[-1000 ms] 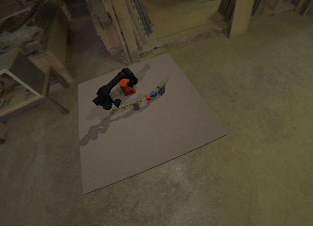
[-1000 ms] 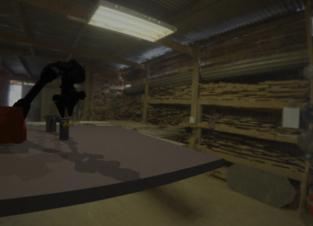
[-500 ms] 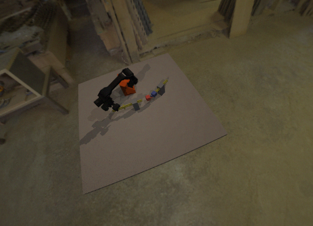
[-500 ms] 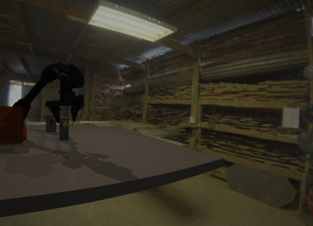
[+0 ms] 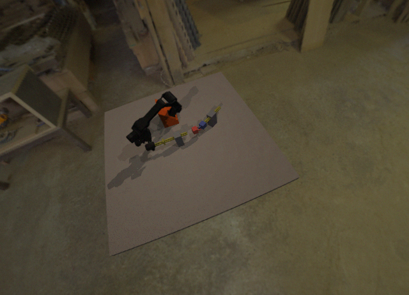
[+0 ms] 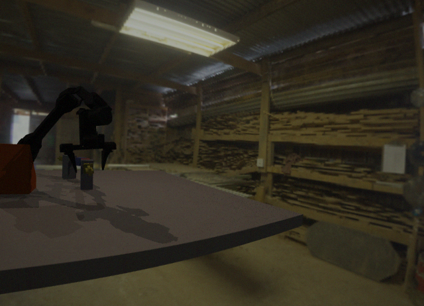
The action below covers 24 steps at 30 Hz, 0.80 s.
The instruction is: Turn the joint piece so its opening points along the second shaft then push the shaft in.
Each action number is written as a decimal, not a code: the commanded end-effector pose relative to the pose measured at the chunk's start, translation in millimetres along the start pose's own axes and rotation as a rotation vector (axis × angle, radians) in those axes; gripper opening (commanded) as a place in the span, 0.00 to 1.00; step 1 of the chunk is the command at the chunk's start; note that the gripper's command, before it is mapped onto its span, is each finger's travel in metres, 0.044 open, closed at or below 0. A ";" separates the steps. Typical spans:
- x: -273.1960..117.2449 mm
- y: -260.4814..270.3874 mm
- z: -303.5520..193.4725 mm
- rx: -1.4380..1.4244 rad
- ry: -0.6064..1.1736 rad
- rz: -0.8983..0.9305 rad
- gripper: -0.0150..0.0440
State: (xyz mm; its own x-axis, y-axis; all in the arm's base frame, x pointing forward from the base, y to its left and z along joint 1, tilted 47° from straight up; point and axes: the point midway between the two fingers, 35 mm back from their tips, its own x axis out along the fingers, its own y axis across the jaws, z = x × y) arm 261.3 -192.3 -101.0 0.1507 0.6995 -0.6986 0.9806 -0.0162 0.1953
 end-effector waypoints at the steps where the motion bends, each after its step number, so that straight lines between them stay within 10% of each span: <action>1: 3.6 -0.3 -1.5 0.101 0.000 0.009 1.00; 24: 32.1 0.3 -2.0 0.106 0.001 0.010 1.00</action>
State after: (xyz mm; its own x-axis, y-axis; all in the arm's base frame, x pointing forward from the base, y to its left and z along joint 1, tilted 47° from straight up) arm 267.2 -174.5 -116.4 0.1650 0.6921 -0.7027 0.9858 -0.0939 0.1390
